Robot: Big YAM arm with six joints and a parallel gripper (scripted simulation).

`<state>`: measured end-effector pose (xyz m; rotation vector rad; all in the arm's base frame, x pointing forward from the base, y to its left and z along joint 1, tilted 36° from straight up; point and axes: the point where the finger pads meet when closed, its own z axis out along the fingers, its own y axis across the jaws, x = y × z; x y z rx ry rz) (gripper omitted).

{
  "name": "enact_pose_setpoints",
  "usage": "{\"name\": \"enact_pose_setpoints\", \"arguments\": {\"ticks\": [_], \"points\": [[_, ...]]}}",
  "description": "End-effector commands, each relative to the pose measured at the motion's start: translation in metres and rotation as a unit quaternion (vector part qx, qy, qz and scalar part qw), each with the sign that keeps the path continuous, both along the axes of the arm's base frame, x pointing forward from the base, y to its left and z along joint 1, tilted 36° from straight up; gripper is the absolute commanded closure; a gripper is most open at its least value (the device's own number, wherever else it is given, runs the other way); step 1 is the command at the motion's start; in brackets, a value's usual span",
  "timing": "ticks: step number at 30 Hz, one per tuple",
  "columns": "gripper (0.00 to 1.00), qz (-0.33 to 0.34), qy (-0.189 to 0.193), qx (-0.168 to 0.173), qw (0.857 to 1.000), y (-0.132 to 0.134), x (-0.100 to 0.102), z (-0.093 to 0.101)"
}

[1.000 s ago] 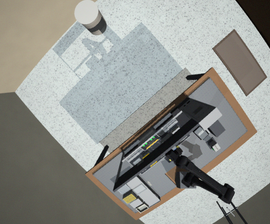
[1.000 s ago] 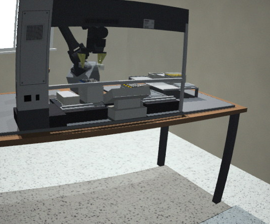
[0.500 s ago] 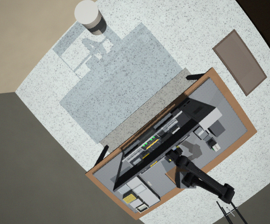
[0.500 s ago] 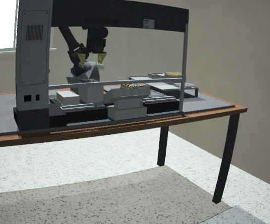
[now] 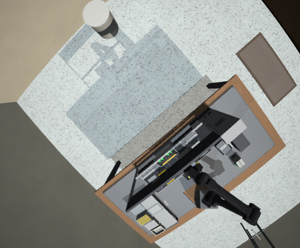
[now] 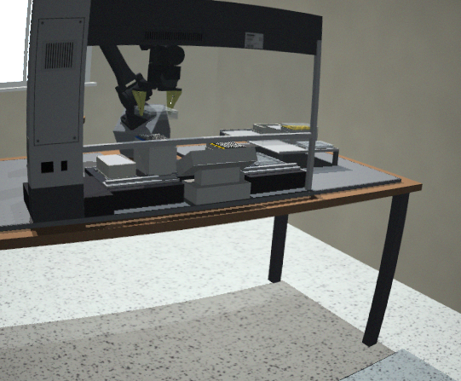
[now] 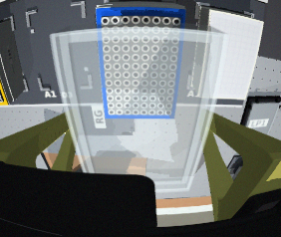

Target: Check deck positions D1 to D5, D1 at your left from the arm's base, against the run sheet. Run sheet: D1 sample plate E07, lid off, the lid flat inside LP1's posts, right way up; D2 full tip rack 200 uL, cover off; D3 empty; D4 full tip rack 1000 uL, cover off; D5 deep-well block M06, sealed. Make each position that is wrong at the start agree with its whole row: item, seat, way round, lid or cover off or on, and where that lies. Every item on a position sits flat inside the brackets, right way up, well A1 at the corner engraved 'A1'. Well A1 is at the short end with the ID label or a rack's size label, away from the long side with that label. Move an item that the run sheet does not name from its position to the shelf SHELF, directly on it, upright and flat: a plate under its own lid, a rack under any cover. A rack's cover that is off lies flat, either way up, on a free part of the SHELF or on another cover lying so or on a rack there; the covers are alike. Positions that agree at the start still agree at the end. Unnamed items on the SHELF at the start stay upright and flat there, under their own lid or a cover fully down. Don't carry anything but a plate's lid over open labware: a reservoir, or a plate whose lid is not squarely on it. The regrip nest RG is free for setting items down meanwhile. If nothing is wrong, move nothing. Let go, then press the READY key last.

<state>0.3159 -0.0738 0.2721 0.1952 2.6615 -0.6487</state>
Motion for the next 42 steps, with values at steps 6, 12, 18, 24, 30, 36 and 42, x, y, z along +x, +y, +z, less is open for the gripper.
{"name": "enact_pose_setpoints", "arguments": {"ticks": [6, 12, 18, 24, 30, 36, 42], "points": [[1.0, 0.006, -0.04, 0.001, 0.999, 0.007, 0.015, 0.035], [1.0, 0.006, -0.04, 0.001, 0.999, 0.007, 0.015, 0.035], [1.0, 0.006, -0.04, 0.001, 0.999, 0.007, 0.015, 0.035], [1.0, 0.006, -0.04, 0.001, 0.999, 0.007, 0.015, 0.035], [1.0, 0.004, -0.018, 0.001, 1.0, 0.007, -0.022, 0.003], [1.0, 0.004, -0.018, 0.0, 1.0, 0.007, -0.04, -0.006], [1.0, 0.003, -0.017, 0.001, 1.0, 0.008, -0.067, -0.02]]}}
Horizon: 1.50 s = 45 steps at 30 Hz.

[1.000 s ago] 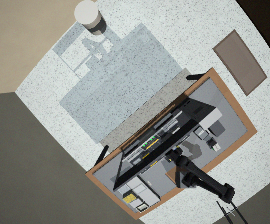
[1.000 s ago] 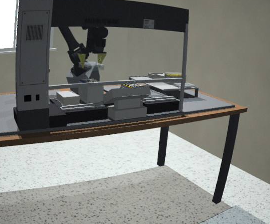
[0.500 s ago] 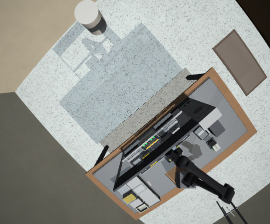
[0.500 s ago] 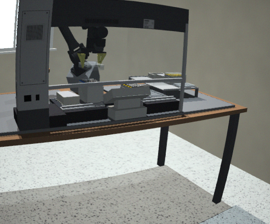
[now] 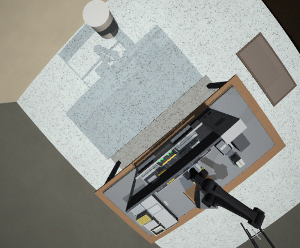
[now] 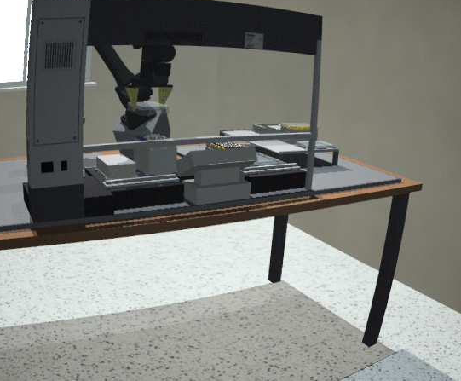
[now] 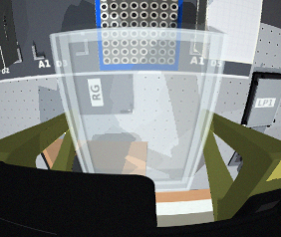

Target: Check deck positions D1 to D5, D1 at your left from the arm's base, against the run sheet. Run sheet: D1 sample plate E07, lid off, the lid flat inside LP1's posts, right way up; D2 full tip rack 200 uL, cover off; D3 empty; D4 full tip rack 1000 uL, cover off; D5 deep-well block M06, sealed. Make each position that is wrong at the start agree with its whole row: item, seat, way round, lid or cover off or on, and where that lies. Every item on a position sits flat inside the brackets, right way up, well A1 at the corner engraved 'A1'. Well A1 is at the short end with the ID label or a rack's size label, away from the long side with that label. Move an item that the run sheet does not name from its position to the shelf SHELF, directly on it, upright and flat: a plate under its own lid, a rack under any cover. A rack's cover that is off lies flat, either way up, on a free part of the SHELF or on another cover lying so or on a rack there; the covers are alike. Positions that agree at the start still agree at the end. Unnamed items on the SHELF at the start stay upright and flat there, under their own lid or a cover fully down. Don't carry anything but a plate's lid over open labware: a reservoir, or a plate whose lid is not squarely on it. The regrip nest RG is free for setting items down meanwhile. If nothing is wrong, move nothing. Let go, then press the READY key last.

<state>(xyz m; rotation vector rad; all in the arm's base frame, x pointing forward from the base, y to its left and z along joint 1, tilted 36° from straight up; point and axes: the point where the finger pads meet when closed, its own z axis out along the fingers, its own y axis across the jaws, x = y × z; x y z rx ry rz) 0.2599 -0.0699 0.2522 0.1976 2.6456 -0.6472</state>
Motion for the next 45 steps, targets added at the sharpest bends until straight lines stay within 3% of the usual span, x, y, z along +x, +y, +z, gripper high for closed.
{"name": "enact_pose_setpoints", "arguments": {"ticks": [1, 21, 30, 45], "points": [[1.0, 0.003, -0.009, 0.002, 1.0, 0.005, -0.015, -0.002], [1.0, 0.002, -0.006, 0.002, 1.0, 0.008, -0.093, -0.042], [1.0, 0.047, 0.005, -0.017, 0.999, 0.008, -0.088, -0.033], [1.0, 0.152, 0.072, -0.065, 0.984, 0.008, -0.087, -0.034]]}}
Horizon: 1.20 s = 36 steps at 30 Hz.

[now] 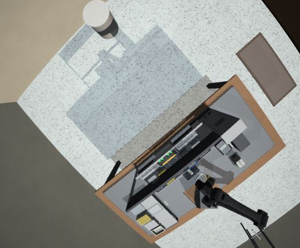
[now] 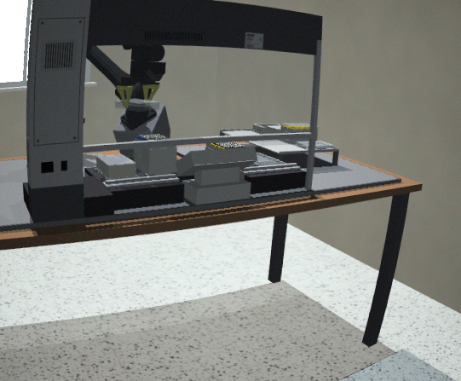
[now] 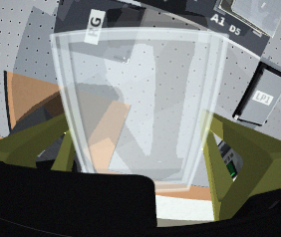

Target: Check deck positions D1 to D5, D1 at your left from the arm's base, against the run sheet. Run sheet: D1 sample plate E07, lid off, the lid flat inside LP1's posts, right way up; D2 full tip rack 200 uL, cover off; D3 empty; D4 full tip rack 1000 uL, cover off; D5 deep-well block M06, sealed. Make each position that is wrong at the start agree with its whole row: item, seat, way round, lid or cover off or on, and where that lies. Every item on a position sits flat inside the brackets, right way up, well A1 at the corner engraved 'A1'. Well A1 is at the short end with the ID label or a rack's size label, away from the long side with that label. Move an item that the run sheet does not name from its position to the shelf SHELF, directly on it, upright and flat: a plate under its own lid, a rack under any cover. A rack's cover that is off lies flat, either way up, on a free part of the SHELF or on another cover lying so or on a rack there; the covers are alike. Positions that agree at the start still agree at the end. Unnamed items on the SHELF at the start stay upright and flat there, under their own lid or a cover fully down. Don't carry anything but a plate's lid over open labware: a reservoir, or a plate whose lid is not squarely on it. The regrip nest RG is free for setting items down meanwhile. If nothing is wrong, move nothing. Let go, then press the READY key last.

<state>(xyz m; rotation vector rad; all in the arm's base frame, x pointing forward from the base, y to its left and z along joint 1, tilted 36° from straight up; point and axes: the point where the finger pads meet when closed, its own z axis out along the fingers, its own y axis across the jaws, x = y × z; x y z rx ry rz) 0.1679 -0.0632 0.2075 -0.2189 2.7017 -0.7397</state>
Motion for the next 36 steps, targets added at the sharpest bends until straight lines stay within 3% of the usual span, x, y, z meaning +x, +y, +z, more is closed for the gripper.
{"name": "enact_pose_setpoints", "arguments": {"ticks": [1, 15, 24, 36], "points": [[1.0, 0.035, 0.003, -0.013, 0.999, 0.0016, 0.0047, 0.0105], [1.0, 0.148, 0.069, -0.064, 0.985, 0.0018, 0.0047, 0.0105], [1.0, 0.187, 0.091, -0.081, 0.975, 0.0016, 0.0047, 0.0104], [1.0, 0.264, 0.137, -0.117, 0.948, 0.0017, 0.0046, 0.0103]]}}
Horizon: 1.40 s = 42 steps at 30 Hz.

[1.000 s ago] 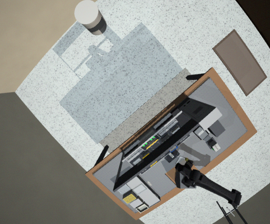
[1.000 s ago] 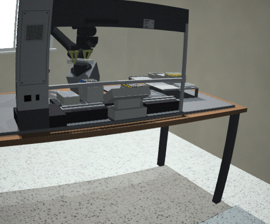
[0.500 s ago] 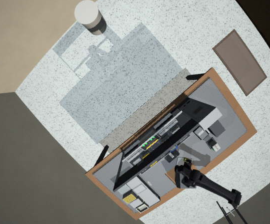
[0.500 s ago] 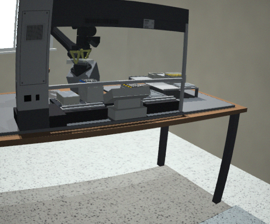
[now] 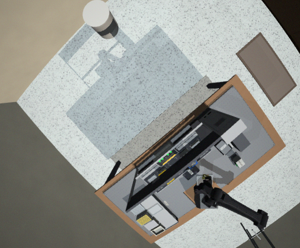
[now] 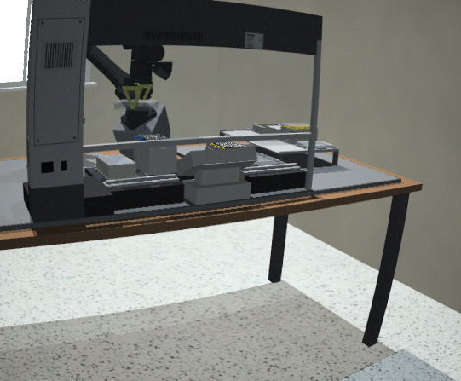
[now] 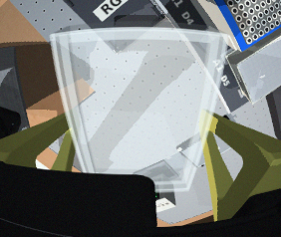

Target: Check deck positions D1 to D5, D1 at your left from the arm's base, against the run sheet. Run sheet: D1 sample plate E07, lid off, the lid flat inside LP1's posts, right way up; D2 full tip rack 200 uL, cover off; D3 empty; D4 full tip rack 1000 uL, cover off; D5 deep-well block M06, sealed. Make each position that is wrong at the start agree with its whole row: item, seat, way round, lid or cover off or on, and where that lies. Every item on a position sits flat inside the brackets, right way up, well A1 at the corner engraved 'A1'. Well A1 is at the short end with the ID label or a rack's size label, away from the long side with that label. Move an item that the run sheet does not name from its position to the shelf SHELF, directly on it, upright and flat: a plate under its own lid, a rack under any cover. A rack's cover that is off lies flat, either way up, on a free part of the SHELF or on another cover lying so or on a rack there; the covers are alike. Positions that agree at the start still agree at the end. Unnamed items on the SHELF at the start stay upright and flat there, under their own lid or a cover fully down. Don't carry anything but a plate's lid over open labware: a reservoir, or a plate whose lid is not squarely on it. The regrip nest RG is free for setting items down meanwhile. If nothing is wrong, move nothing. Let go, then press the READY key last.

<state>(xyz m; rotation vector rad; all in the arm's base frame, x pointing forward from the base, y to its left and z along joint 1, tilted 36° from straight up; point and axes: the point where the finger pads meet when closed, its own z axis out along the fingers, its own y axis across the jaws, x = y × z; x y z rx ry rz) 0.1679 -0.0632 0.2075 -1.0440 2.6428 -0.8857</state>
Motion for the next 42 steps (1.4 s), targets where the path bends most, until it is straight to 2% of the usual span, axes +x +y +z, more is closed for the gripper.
{"name": "enact_pose_setpoints", "arguments": {"ticks": [1, 13, 16, 30, 42], "points": [[1.0, 0.039, 0.006, -0.014, 0.999, 0.0018, 0.0046, 0.0102], [1.0, 0.136, 0.062, -0.058, 0.987, 0.0019, 0.0045, 0.01], [1.0, 0.143, 0.067, -0.061, 0.986, 0.0018, 0.0045, 0.01], [1.0, 0.253, 0.131, -0.111, 0.952, 0.0019, 0.0044, 0.0098], [1.0, 0.247, 0.126, -0.109, 0.955, 0.0014, 0.0044, 0.0137]]}}
